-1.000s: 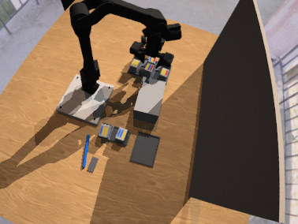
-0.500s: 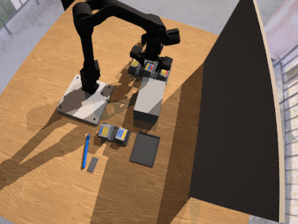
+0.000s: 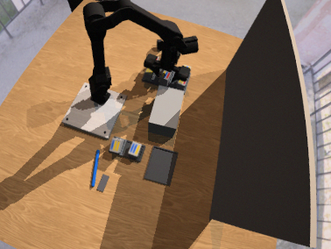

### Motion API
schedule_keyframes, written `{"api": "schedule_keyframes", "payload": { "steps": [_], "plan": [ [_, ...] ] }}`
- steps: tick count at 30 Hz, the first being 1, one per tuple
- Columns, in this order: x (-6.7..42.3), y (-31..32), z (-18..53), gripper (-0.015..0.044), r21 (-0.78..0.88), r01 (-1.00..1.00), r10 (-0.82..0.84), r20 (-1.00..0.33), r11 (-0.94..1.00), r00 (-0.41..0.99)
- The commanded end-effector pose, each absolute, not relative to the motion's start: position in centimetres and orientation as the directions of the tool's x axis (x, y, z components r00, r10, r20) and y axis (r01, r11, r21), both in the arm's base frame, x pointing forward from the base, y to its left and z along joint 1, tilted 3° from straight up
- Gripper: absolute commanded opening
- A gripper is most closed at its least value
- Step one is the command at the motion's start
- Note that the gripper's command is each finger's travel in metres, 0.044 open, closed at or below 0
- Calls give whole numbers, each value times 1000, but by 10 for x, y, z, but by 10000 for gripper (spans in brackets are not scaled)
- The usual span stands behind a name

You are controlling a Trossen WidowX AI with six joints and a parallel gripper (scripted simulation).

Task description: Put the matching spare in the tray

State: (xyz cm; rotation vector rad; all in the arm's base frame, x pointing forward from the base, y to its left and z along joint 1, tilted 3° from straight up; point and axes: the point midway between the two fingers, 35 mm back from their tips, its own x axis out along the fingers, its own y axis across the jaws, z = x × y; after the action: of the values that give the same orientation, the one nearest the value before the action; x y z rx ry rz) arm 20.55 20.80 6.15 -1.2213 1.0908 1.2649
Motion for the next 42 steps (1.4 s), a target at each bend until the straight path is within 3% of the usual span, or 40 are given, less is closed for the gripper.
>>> {"api": "schedule_keyframes", "payload": {
  "steps": [1, 4, 10, 17, 21, 30, 42],
  "plan": [
    [206, 208, 59, 300, -40, -997, 71, -997, -66, 36],
    [206, 208, 59, 300, -40, -997, 71, -997, -66, 36],
    [205, 208, 60, 142, -40, -997, 75, -997, -67, 35],
    [205, 208, 60, 96, -40, -997, 75, -997, -67, 35],
    [205, 208, 60, 0, -40, -997, 75, -997, -67, 35],
    [206, 208, 64, 0, -40, -997, 75, -997, -67, 35],
    [204, 203, 131, 0, -41, -997, 72, -997, -66, 36]
  ]
}}
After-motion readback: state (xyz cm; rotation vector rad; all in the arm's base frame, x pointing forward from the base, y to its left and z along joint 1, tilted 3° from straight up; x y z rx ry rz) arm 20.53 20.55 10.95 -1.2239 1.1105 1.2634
